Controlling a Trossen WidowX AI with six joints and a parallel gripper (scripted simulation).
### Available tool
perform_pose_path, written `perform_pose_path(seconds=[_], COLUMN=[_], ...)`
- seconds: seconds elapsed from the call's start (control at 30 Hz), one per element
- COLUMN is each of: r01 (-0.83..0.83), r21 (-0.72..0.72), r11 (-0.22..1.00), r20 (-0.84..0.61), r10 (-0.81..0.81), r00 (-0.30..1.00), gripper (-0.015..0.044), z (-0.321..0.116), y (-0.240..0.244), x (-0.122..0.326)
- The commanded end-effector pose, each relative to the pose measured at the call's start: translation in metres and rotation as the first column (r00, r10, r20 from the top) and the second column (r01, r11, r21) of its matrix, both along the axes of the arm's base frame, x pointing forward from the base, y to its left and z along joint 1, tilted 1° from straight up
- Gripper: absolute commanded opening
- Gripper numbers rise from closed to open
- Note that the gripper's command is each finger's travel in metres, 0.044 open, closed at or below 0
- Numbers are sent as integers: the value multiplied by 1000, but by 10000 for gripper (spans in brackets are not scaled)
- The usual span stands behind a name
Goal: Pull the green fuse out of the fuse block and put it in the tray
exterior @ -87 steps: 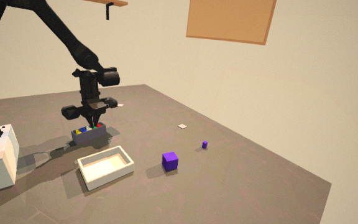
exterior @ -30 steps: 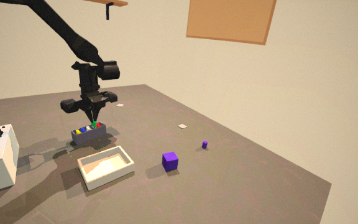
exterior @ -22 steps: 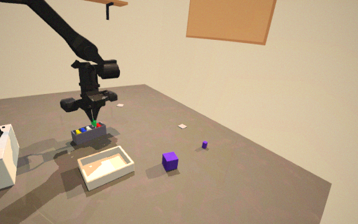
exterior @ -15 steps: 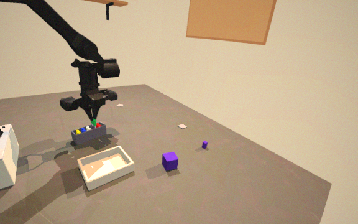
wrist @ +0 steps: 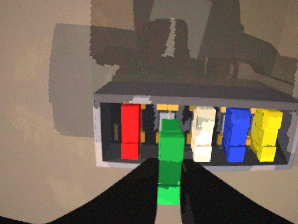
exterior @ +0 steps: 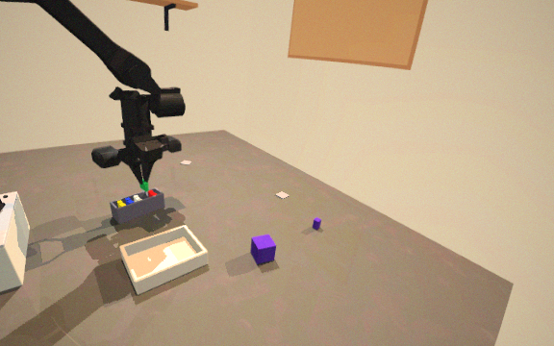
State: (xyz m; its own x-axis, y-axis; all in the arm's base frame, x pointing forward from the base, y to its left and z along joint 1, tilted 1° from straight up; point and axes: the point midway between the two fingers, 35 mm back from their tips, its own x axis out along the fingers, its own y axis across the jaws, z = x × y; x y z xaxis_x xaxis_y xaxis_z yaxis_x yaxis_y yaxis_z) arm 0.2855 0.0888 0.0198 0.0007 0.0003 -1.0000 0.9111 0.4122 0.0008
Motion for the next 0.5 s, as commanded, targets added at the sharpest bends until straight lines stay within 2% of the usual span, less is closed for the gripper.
perform_pose_path(seconds=[0.0, 0.47], r01=[3, 3], r21=[-3, -4], r11=[1000, 1000], r20=[3, 3], r10=[-3, -3], r00=[1000, 1000], gripper=[0, 0], z=[6, 22], y=[0, -4], x=[1, 2])
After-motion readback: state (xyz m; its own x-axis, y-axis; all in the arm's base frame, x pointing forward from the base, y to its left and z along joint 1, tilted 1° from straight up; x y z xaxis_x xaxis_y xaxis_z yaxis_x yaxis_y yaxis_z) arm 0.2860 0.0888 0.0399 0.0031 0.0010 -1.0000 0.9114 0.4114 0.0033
